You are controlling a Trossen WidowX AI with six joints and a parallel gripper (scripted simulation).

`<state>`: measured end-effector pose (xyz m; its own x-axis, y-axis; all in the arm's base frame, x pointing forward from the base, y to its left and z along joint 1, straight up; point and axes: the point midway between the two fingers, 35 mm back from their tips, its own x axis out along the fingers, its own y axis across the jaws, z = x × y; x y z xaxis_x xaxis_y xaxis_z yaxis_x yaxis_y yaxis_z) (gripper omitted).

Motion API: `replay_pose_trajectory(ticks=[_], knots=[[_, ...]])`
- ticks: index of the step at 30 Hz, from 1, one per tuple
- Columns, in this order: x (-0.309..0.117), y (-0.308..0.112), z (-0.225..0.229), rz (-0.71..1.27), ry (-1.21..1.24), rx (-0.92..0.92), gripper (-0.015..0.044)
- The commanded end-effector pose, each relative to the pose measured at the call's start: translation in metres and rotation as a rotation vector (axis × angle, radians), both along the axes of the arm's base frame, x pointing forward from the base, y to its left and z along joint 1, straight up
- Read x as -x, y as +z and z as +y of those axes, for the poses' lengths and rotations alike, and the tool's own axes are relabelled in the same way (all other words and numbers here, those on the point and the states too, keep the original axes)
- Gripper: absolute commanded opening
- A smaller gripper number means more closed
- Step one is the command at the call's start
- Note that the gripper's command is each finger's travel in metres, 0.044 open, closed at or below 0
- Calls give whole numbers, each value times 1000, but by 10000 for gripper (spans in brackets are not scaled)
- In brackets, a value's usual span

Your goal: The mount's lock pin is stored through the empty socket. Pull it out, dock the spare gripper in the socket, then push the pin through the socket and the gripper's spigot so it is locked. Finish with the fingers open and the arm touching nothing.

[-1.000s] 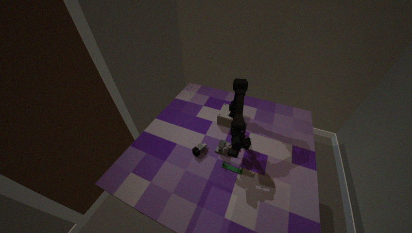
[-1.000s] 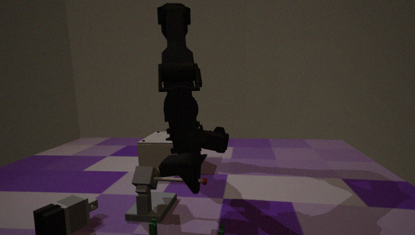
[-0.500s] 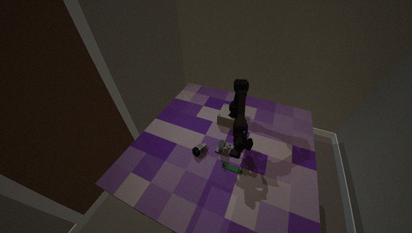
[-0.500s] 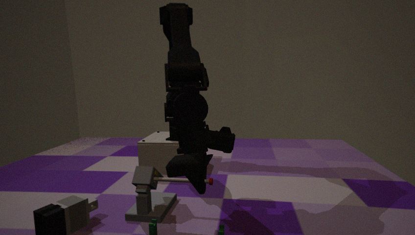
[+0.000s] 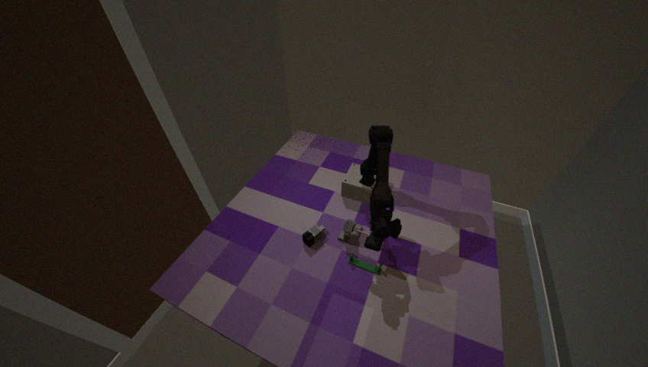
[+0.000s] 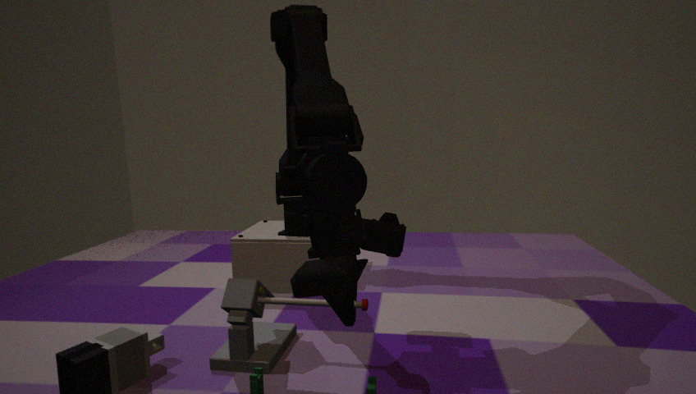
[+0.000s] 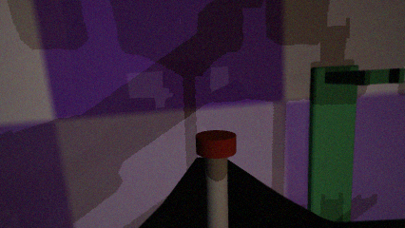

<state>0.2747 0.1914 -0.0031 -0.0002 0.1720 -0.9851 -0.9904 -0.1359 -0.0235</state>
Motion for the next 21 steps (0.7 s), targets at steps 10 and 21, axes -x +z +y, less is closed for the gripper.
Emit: replay_pose_trajectory(ticks=[10, 21], knots=[[1, 3, 11, 0, -4, 7, 0], [2, 6, 21, 1, -4, 9, 0]])
